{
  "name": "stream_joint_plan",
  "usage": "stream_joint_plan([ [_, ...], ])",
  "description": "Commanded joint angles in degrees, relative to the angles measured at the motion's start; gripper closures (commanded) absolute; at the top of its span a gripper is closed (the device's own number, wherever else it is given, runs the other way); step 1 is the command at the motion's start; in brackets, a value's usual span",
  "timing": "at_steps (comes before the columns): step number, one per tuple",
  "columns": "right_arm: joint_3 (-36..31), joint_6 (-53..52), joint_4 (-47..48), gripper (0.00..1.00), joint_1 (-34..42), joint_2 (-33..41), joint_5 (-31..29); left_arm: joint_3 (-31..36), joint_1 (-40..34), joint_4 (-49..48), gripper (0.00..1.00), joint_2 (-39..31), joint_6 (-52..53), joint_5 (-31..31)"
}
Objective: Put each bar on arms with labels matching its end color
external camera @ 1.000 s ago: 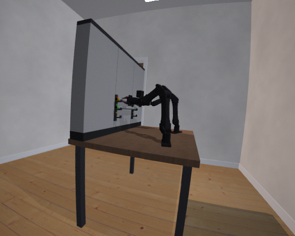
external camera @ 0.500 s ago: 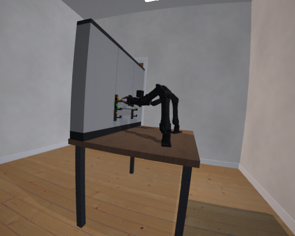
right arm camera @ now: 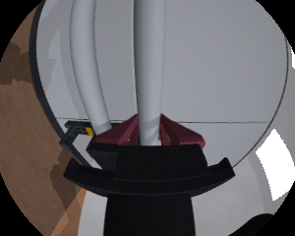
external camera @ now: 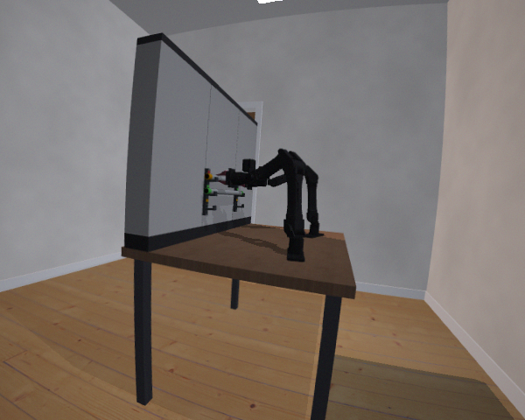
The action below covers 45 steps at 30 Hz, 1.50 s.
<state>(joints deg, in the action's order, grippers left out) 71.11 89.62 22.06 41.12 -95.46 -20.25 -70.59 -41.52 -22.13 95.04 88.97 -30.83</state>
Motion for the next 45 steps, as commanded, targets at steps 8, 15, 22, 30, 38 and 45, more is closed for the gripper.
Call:
stream_joint_plan([
  [8, 4.4, 0.4, -4.1, 1.00, -0.2, 2.1, 0.1, -4.5, 0.1, 4.0, 1.00, -2.0, 1.1, 0.1],
  [15, 5.3, 0.4, -5.3, 1.00, -0.1, 2.3, 0.0, -5.5, 0.1, 5.2, 1.00, -2.1, 1.0, 0.0],
  [22, 6.2, 0.4, -6.3, 1.00, -0.1, 2.4, 0.0, -6.4, 0.1, 6.3, 1.00, -2.3, 1.0, 0.0],
  [30, 7.0, 0.4, -7.2, 1.00, -0.1, 2.5, 0.0, -7.2, 0.0, 7.2, 1.00, -2.4, 1.0, -0.1],
  [38, 8.1, 0.4, -8.4, 1.00, -0.1, 2.6, 0.0, -8.3, 0.0, 8.4, 1.00, -2.5, 1.0, -0.1],
  [45, 9.0, 0.4, -9.5, 1.00, -0.1, 2.8, -0.1, -9.2, 0.0, 9.5, 1.00, -2.6, 0.9, -0.2],
])
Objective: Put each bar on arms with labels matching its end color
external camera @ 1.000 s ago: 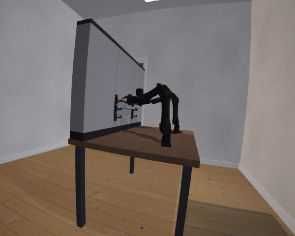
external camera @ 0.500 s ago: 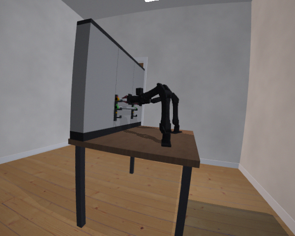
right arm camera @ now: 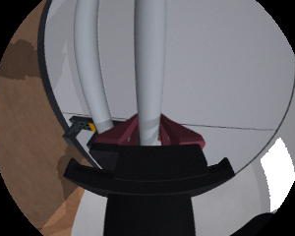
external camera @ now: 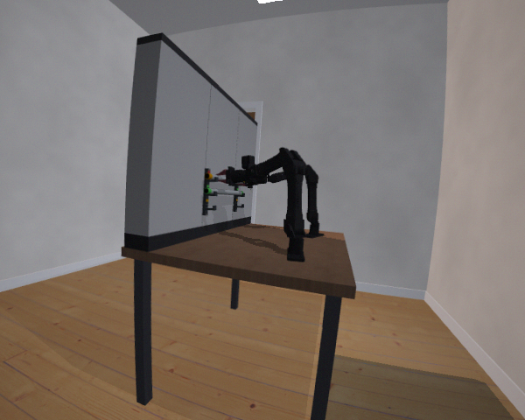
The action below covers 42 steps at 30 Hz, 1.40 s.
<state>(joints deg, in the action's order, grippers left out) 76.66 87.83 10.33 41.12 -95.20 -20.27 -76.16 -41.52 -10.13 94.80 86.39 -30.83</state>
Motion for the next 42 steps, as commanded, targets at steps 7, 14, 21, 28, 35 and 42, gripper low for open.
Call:
stream_joint_plan([
  [7, 4.1, 2.1, 1.5, 1.00, -0.1, 2.6, -0.1, -4.3, 0.0, -1.7, 1.00, -2.5, 3.5, -0.2],
  [14, 5.1, 2.1, 0.5, 1.00, -0.1, 2.6, -0.1, -5.3, 0.0, -0.6, 1.00, -2.5, 3.5, -0.2],
  [21, 5.9, 2.2, -0.3, 1.00, -0.1, 2.6, -0.1, -6.1, 0.0, 0.2, 1.00, -2.5, 3.4, -0.3],
  [28, 6.9, 2.1, -1.4, 1.00, -0.1, 2.6, -0.2, -7.1, -0.1, 1.2, 1.00, -2.5, 3.4, -0.3],
  [35, 7.8, 2.1, -2.3, 1.00, 0.0, 2.6, -0.2, -8.1, -0.1, 2.1, 1.00, -2.4, 3.4, -0.3],
  [42, 8.8, 2.2, -3.2, 1.00, 0.0, 2.5, -0.2, -8.9, -0.1, 3.0, 1.00, -2.4, 3.4, -0.3],
])
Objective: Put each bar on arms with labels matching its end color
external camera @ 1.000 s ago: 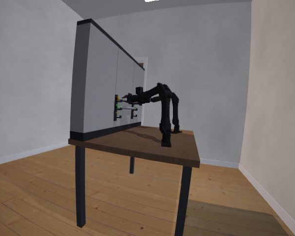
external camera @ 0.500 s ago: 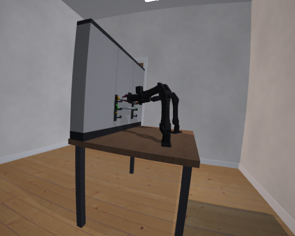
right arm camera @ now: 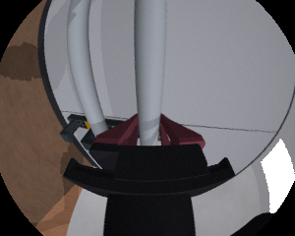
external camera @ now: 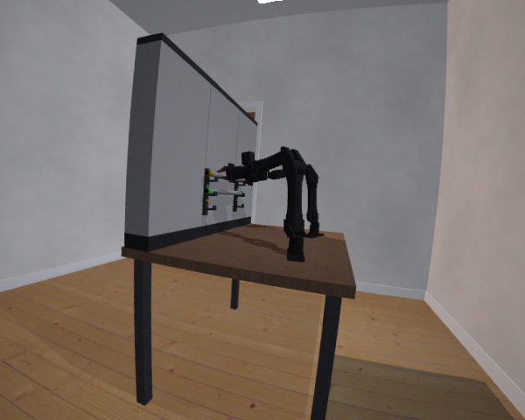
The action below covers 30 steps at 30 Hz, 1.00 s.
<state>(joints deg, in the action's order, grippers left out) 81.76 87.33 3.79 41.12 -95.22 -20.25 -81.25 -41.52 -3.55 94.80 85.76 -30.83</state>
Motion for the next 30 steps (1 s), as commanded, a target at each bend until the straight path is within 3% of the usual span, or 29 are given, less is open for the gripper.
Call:
stream_joint_plan([
  [1, 3.9, 2.7, 3.2, 1.00, 0.0, 2.5, -0.2, -4.0, -0.1, -3.5, 1.00, -2.4, 4.0, -0.3],
  [30, 4.8, 2.7, 2.2, 1.00, 0.0, 2.5, -0.3, -4.6, -0.2, -2.8, 1.00, -2.3, 3.9, -0.4],
])
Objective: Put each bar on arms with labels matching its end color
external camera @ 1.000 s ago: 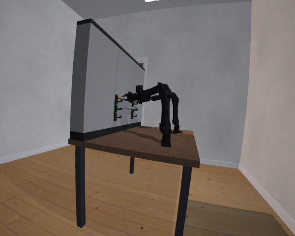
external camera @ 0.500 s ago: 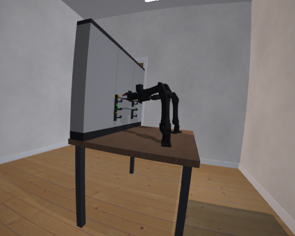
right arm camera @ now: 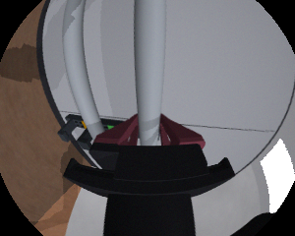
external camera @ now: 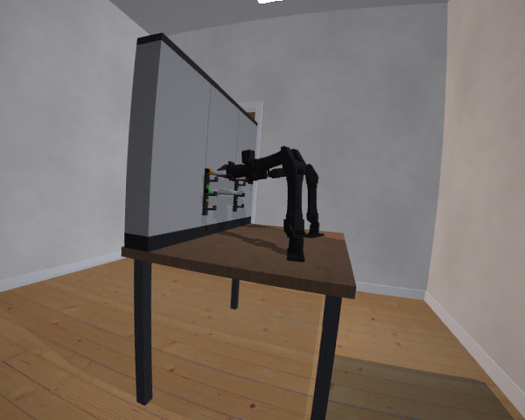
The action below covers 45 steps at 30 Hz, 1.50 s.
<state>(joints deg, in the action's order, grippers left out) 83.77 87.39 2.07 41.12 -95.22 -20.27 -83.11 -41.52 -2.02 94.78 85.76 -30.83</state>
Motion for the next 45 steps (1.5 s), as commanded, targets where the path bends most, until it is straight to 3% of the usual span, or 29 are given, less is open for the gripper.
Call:
stream_joint_plan([
  [1, 2.6, 2.6, 4.0, 1.00, 0.1, 2.7, -0.3, -2.5, -0.3, -4.4, 1.00, -2.5, 3.9, -0.5],
  [45, -6.8, 2.4, 5.9, 1.00, 2.3, 9.9, -2.5, 6.4, -3.5, -6.5, 1.00, -9.0, 3.7, -3.8],
])
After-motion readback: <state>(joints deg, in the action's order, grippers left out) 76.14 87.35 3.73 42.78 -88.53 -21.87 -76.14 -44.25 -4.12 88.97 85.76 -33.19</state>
